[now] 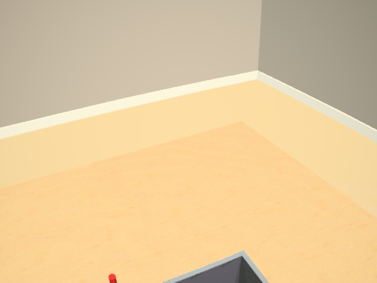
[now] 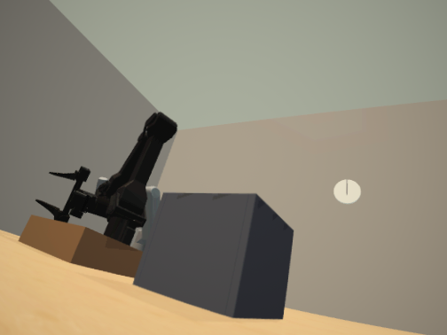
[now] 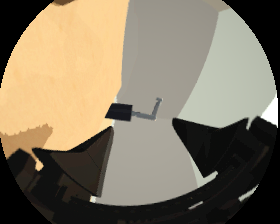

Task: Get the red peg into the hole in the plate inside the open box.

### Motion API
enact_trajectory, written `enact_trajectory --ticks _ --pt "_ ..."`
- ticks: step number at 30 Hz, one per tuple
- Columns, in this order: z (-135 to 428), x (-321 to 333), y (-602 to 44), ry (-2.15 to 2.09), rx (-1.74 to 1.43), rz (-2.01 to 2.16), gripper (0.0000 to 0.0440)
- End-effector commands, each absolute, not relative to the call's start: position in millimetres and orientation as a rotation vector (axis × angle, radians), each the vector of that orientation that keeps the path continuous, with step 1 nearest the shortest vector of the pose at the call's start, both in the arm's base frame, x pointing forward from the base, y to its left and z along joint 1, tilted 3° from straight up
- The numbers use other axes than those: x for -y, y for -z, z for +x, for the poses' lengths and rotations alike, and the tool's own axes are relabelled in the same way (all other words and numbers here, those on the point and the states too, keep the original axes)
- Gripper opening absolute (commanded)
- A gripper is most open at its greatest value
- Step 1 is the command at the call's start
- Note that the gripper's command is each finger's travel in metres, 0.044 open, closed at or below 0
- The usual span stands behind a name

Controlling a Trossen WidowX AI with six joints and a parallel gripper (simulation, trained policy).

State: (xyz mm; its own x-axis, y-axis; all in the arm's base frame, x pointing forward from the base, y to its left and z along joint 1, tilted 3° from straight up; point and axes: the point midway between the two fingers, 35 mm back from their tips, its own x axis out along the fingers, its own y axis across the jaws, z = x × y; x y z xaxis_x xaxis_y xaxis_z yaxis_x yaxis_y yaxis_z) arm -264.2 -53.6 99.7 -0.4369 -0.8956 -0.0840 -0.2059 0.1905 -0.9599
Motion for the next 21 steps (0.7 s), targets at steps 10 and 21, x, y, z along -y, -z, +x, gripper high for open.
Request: enact_trajectory --ticks 10,21 --pt "-274 22 -90 1.513 -1.676 -0.672 0.044" --pt "-278 -14 -81 1.774 -1.508 -0.292 0.044"
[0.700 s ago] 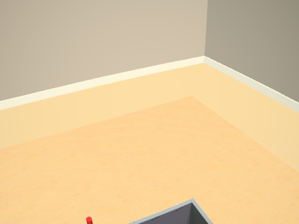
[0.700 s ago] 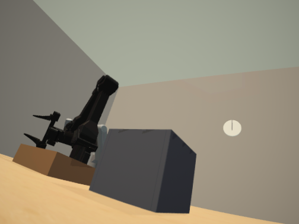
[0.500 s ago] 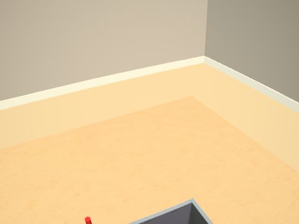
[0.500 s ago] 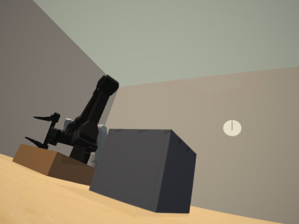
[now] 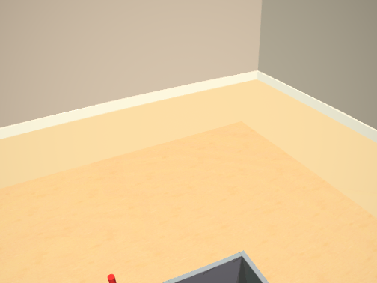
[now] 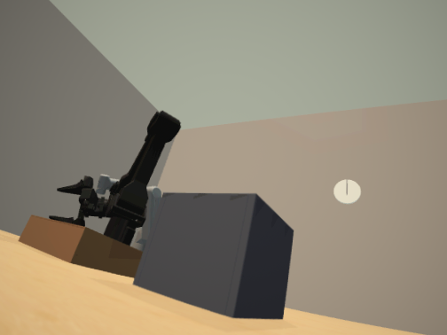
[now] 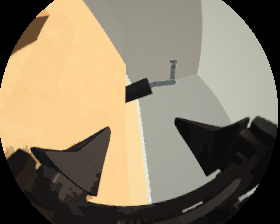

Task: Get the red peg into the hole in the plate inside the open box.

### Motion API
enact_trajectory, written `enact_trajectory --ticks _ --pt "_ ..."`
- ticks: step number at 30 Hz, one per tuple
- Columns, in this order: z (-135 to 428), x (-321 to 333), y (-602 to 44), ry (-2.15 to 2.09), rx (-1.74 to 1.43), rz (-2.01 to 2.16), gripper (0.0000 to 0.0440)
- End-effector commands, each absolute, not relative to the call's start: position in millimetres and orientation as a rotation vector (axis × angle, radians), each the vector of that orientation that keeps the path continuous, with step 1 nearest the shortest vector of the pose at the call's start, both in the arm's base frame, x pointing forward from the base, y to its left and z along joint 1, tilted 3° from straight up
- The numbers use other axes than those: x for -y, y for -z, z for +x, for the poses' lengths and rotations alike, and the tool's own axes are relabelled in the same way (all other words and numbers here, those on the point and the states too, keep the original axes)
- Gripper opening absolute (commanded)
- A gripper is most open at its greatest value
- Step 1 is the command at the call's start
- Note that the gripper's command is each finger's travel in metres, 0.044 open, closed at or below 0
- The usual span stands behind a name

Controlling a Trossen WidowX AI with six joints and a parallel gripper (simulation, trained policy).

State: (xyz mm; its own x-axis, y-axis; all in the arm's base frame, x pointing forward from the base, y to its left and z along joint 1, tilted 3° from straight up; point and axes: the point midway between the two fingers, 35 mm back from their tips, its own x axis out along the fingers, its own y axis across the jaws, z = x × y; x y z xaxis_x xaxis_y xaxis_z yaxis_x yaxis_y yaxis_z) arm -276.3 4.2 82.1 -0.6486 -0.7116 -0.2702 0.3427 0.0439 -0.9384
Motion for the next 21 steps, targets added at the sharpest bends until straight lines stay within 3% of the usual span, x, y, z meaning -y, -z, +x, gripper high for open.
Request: enact_trajectory --ticks 1,21 --pt "-277 -17 -81 1.797 -1.49 -0.258 0.044" --pt "-263 -82 -66 2.246 -1.056 0.38 0.044"
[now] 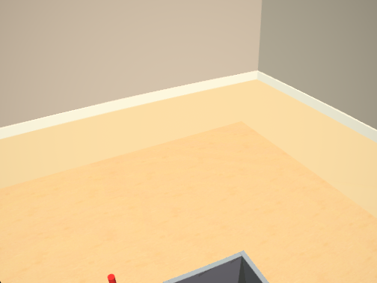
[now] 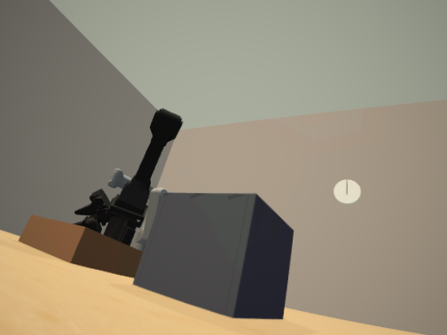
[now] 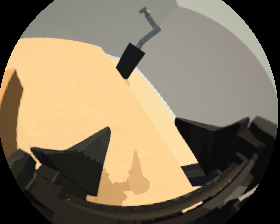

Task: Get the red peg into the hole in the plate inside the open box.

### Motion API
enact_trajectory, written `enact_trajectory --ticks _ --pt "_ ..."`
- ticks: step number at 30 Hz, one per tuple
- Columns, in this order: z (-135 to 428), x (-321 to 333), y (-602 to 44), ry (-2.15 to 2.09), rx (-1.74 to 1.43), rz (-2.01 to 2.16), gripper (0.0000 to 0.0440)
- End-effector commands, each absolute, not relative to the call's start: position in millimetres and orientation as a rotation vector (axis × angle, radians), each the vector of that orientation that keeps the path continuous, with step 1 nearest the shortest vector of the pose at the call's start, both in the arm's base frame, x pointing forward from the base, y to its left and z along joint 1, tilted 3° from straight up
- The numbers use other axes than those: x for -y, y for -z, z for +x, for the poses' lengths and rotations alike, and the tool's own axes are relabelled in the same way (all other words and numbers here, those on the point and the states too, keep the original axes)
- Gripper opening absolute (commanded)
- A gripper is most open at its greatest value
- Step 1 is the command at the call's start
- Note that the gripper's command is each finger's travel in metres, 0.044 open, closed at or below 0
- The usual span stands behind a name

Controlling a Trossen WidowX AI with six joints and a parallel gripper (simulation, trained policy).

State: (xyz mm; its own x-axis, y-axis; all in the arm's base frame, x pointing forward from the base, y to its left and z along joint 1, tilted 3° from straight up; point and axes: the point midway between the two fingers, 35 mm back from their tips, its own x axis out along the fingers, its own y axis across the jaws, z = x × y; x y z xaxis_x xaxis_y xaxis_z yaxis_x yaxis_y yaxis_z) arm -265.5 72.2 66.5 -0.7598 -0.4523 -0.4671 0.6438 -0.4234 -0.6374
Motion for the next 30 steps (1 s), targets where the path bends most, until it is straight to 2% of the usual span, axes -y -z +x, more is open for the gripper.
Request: enact_trajectory --ticks 1,30 --pt "-262 -85 -65 2.267 -1.031 0.41 0.044" --pt "-202 -162 -48 2.776 -0.097 1.204 0.044"
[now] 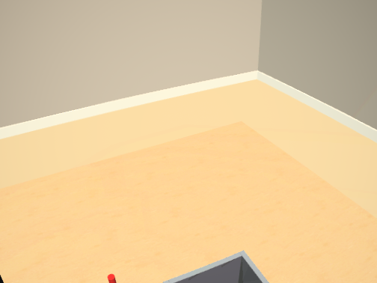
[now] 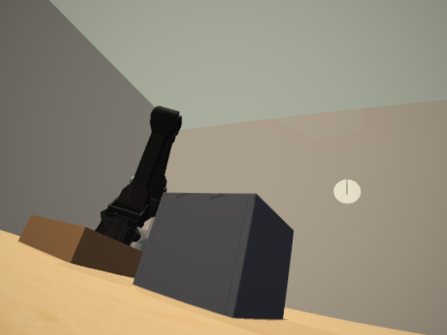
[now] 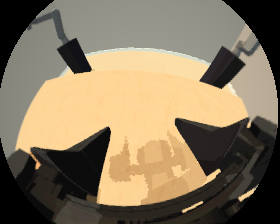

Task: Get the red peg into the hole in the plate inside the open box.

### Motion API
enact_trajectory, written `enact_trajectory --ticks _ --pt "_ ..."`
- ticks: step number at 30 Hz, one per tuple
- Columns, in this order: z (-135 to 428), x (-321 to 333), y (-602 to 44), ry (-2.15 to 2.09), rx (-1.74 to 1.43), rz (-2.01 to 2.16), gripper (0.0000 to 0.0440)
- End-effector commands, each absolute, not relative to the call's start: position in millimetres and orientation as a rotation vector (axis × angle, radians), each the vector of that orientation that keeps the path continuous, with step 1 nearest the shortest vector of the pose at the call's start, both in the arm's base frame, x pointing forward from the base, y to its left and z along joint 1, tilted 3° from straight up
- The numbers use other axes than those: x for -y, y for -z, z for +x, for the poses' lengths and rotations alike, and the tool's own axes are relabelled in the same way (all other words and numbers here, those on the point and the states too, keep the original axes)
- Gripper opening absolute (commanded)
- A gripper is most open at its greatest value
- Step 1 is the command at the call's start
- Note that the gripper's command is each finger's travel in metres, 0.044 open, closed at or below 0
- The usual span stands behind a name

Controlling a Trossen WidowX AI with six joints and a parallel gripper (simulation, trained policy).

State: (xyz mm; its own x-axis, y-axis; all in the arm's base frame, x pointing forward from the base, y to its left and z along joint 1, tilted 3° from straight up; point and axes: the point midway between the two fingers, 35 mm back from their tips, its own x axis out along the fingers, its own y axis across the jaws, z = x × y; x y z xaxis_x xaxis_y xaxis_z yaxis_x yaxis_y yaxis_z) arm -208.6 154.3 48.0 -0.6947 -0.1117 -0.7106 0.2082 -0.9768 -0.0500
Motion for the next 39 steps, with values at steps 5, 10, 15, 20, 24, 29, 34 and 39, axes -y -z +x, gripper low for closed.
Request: enact_trajectory --ticks 5,10,15,20,24,29,34,39 --pt "-188 -172 -46 2.837 0.102 1.323 0.044" --pt "-173 -181 -45 2.888 0.313 1.434 0.044" --pt "-158 -190 -44 2.926 0.537 1.538 0.044" --pt "-142 -197 -43 2.952 0.773 1.634 0.044" --pt "-129 -202 -42 2.961 0.971 1.703 0.044" --pt "-112 -207 -42 2.959 1.231 1.779 0.044" --pt "-95 -212 -43 2.938 1.503 1.842 0.044" --pt "-78 -216 -44 2.896 1.789 1.889 0.044"
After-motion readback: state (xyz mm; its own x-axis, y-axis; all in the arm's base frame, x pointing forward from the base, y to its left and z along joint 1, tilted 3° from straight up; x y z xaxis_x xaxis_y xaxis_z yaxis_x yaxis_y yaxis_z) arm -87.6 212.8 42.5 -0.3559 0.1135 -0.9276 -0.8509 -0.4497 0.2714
